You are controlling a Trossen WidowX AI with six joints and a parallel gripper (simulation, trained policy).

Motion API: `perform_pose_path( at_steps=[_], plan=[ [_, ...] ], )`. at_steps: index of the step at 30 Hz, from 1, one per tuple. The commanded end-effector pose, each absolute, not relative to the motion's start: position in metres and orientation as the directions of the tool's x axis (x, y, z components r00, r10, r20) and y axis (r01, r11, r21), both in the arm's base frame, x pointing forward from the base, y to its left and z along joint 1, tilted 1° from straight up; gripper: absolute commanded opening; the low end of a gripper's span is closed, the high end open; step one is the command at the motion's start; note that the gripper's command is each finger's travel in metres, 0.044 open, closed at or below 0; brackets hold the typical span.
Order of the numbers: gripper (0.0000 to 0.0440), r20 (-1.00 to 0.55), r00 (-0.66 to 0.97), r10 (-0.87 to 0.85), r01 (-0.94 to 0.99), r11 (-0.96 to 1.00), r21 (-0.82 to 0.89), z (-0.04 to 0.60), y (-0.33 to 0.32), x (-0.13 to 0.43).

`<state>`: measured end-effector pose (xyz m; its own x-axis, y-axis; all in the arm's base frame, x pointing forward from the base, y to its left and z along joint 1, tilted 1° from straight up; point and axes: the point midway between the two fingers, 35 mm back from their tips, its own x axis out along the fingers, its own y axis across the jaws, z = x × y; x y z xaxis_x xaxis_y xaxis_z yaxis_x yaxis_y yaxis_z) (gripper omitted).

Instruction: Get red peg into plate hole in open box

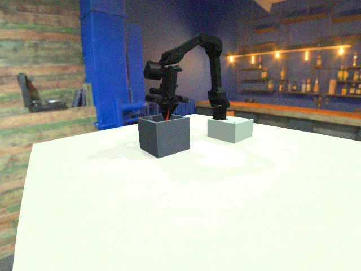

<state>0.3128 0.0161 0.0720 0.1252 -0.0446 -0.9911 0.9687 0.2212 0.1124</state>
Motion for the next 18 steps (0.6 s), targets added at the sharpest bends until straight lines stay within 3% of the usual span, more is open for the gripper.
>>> perform_pose_path(
  at_steps=[1, 18],
  plan=[
    [0.0000, -0.992, 0.120, -0.034, 0.968, 0.227, 0.110, 0.066, 0.014, 0.315],
    [0.0000, -0.995, 0.094, -0.022, 0.964, 0.253, 0.086, 0.030, 0.002, 0.322]
  ],
)
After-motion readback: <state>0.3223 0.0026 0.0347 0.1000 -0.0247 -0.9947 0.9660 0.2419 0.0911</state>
